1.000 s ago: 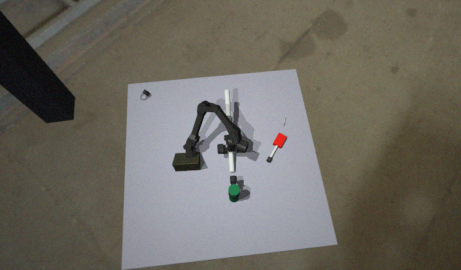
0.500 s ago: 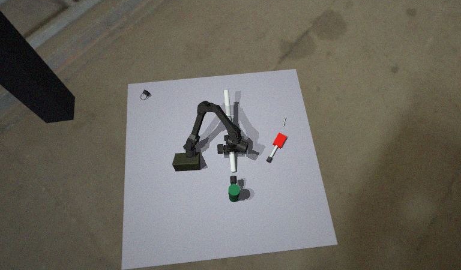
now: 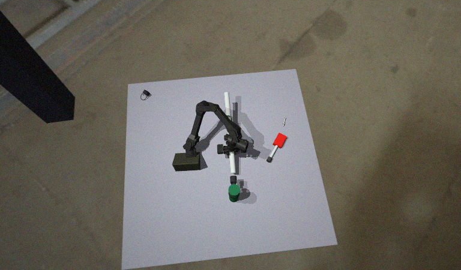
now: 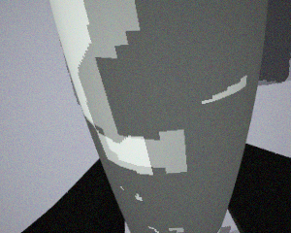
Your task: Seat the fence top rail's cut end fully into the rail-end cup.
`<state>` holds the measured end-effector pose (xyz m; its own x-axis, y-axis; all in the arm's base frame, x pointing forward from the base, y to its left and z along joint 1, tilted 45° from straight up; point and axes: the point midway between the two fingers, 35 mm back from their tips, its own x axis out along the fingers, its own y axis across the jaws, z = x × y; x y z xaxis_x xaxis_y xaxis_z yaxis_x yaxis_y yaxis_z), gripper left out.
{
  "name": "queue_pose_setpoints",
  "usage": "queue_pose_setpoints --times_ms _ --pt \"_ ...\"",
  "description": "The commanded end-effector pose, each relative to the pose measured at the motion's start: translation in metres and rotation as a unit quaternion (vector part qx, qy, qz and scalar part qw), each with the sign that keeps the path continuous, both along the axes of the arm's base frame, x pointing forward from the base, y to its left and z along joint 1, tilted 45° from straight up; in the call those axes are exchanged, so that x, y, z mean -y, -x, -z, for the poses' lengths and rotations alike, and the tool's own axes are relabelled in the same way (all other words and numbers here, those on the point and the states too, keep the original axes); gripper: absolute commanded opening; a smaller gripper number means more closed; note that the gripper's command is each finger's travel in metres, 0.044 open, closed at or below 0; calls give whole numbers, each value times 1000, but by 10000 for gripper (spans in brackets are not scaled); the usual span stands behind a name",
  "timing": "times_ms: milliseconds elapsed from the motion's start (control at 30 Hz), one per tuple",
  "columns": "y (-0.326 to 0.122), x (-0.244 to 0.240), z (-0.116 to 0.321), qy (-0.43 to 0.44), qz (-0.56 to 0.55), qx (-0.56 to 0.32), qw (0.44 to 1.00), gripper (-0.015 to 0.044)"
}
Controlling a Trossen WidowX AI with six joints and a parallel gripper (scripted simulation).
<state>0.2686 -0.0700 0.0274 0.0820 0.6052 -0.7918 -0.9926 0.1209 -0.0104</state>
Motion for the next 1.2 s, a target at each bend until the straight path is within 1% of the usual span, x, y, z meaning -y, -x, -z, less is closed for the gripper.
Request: queue_pose_setpoints --times_ms 0,67,133,700,1167 --pt "4 33 -11 63 7 -5 998 0" --pt "8 46 -15 91 9 -11 996 0" --pt "9 51 -17 101 10 -13 995 0" --pt "8 45 -16 88 10 -11 996 0" --pt "9 54 -17 88 10 -11 996 0"
